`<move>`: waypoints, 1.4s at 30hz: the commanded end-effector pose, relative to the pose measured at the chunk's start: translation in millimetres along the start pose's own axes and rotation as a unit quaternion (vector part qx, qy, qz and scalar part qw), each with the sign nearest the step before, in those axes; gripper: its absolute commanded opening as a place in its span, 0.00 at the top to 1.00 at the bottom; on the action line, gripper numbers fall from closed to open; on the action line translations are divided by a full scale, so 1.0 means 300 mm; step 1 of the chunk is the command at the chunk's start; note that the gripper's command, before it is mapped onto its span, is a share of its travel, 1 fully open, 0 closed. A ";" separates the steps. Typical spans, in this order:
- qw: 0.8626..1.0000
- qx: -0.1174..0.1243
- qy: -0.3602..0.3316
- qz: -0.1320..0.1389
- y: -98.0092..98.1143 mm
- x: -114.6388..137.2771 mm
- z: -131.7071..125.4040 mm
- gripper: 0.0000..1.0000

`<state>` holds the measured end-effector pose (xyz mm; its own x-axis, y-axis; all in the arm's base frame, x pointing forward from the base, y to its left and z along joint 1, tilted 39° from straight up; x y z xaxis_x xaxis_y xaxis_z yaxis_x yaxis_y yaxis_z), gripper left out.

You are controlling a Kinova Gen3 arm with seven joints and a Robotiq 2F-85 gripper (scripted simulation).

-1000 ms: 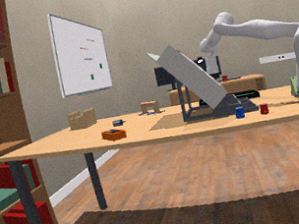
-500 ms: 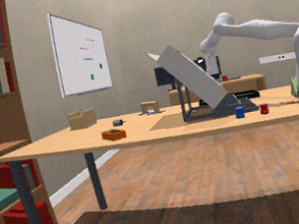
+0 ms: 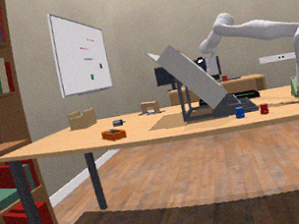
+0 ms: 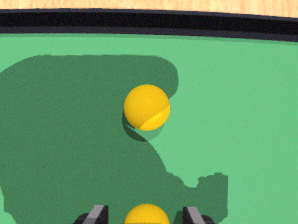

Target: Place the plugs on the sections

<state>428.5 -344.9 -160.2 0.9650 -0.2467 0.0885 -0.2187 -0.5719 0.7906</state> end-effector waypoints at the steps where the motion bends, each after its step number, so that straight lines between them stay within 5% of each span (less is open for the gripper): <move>1: 1.000 -0.001 0.000 0.001 -0.022 -0.001 0.002 0.50; 17: 1.000 -0.001 0.000 0.001 -0.022 -0.001 0.002 0.50; 18: 1.000 -0.001 0.000 0.001 -0.022 -0.001 0.002 1.00; 42: 1.000 -0.001 0.000 0.001 -0.020 0.000 0.002 1.00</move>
<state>429.6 -340.8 -166.2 0.9649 -0.2469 0.0892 -0.2193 -0.5714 0.7908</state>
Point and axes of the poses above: the point where the finger pads meet when closed, its own y axis back along the fingers, its own z axis across the jaws, x = y × z, the point moved 2 cm from there along y, back along the fingers, and after that the axes turned 3 degrees about -y, right-handed, at the moved point
